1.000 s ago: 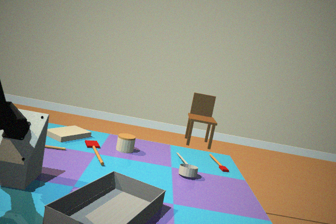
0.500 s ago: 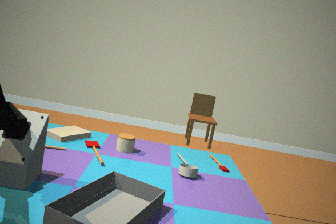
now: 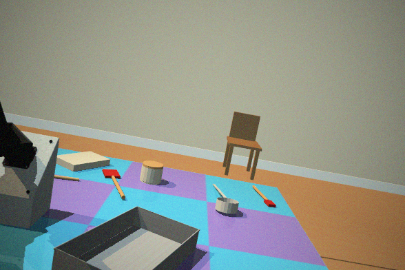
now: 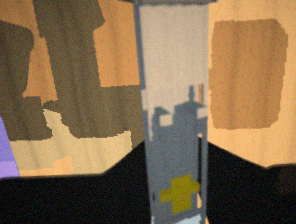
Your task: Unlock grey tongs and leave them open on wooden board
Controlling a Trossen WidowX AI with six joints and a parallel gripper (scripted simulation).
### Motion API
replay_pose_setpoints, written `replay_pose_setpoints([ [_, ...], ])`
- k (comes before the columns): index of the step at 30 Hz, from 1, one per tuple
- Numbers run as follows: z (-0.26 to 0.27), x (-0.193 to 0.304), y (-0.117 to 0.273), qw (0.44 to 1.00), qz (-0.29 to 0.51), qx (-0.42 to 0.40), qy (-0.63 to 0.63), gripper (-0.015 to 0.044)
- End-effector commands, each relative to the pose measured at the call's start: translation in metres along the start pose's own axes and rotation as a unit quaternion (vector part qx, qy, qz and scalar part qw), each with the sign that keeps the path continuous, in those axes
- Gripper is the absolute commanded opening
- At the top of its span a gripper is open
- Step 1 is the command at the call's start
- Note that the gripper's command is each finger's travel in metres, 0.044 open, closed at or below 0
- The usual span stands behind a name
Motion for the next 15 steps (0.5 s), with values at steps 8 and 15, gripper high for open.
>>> replay_pose_setpoints([
  [8, 0.0000, -0.0001, 0.0002, 1.000, 0.000, 0.000, 0.000, 0.0349],
  [15, 0.0028, -0.0005, 0.0014, 1.000, 0.000, 0.000, 0.000, 0.0440],
])
Point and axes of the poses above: the point midway between the two fingers, 35 mm back from their tips, its own y axis back along the fingers, its own z axis across the jaws, x = y × z, the point moved 9 cm from there along y, back along the fingers, and after that the axes turned 11 degrees about -y, right-handed, at the moved point
